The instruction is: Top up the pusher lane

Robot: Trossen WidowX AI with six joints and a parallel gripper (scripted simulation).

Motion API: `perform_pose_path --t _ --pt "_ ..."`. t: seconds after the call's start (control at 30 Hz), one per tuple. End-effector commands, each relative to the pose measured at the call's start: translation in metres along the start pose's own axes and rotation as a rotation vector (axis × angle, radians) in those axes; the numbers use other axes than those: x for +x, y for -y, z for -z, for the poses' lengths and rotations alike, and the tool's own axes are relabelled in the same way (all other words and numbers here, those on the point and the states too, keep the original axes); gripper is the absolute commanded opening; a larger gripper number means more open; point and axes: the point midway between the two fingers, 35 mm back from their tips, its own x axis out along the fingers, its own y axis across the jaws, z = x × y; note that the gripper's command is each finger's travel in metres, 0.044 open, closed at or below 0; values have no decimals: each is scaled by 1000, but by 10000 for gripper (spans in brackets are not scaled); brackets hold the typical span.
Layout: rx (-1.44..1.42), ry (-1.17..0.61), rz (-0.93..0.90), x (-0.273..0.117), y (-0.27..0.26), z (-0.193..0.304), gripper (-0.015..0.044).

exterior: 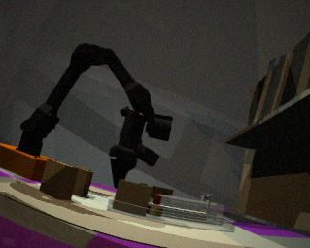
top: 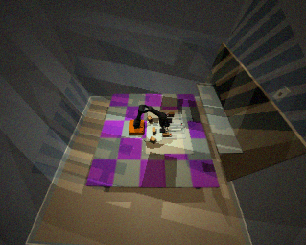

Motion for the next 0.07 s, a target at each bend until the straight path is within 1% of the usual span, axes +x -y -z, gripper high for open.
perform_pose_path --t 0.0,0.03 --pt "-3 9 1 -3 1 12 300" --pt "-3 8 1 -3 1 16 300"
